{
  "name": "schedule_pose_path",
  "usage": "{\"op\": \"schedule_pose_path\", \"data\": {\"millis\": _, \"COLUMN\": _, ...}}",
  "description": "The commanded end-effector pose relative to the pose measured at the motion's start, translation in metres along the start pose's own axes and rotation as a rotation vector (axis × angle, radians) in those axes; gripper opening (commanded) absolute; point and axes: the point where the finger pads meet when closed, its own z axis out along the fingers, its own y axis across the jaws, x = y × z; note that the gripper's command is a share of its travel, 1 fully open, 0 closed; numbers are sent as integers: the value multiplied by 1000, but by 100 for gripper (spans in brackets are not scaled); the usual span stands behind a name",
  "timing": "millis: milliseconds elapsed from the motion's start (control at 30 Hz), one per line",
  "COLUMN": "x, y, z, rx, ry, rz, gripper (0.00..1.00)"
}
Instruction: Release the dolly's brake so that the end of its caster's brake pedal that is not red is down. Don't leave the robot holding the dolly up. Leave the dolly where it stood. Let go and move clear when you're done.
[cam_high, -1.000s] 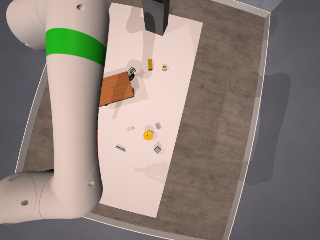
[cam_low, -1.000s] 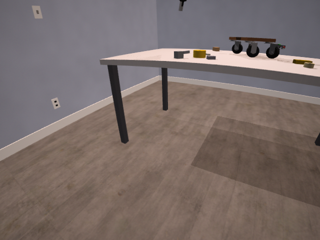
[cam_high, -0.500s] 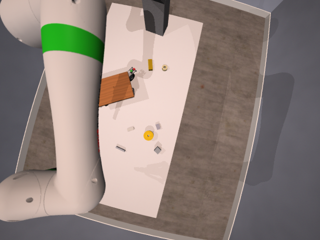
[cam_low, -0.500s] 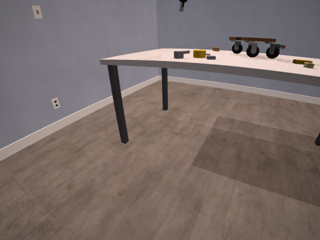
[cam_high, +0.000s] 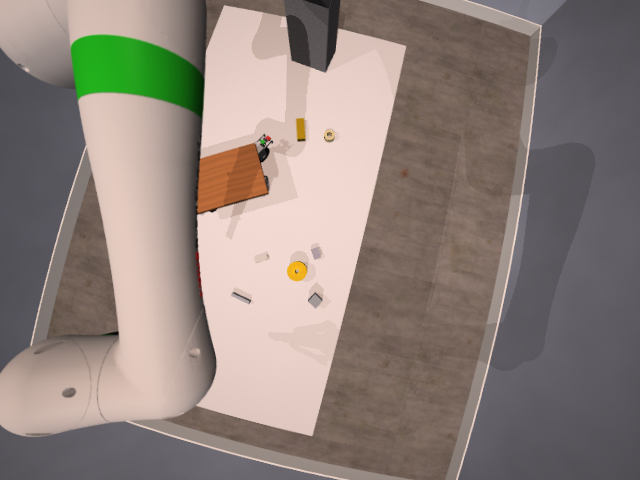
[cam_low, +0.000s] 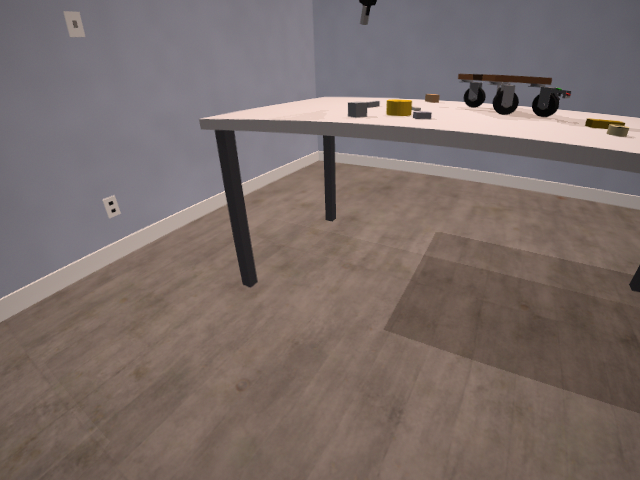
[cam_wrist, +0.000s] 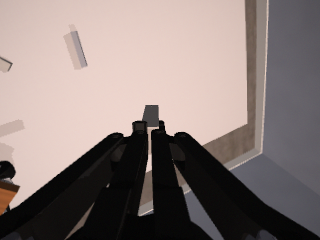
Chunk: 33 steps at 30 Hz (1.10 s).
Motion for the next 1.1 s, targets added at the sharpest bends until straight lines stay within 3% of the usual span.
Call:
{"op": "schedule_pose_path", "data": {"millis": 0, "x": 0, "y": -9, "z": 3, "rx": 5, "ry": -5, "rz": 4, "gripper": 0}}
{"op": "schedule_pose_path", "data": {"millis": 1067, "x": -2, "y": -35, "z": 8, "rx": 19, "ry": -15, "rz": 12, "gripper": 0}}
